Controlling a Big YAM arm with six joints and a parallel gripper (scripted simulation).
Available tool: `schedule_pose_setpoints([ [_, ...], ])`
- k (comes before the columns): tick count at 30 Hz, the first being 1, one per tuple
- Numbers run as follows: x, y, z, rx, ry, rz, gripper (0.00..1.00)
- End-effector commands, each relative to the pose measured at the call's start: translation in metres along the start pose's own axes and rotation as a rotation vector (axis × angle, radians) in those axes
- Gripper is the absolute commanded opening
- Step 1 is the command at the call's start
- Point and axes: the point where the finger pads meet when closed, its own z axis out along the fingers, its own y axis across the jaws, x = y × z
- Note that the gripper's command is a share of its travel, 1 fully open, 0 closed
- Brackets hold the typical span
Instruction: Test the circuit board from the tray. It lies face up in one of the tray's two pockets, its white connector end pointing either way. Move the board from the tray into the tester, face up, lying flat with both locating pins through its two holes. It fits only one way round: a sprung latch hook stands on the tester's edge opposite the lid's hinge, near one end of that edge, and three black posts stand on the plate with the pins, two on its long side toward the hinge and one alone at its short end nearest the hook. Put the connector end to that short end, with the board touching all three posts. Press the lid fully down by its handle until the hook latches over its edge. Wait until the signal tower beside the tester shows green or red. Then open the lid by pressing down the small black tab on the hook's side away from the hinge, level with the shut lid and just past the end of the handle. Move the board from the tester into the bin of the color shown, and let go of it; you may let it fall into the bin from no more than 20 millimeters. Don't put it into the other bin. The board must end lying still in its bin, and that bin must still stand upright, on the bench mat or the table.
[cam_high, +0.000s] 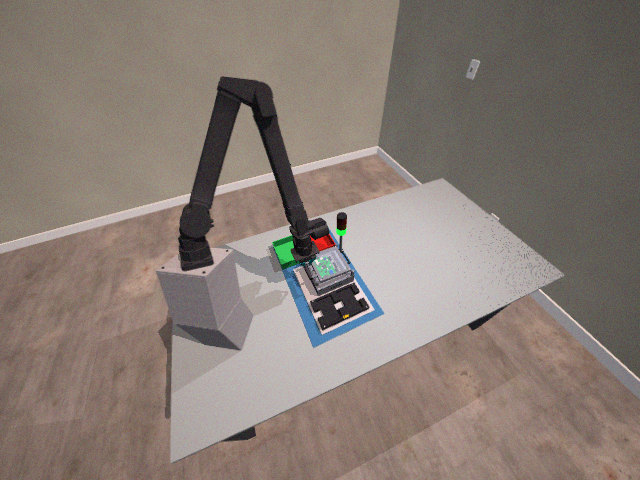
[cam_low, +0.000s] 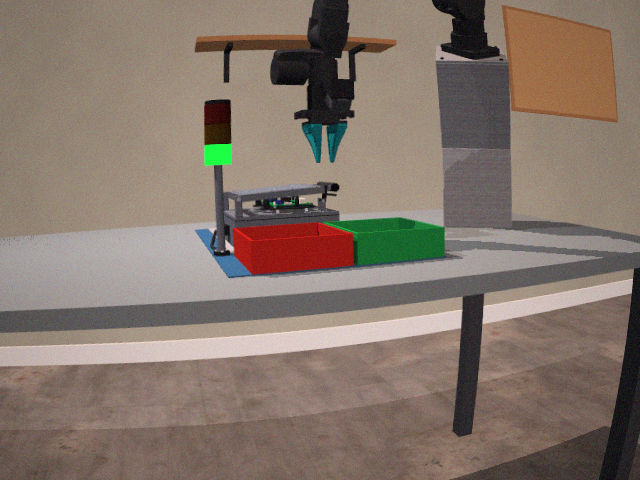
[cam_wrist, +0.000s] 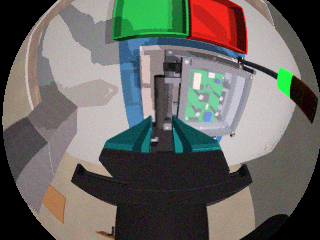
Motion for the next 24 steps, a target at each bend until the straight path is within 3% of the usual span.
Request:
schedule_pose_setpoints([
  [1,-0.0005,0.0003,0.0101,0.000,-0.002,0.005,0.26],
  [24,0.0028,0.0033,0.0179,-0.002,0.001,0.010,0.26],
])
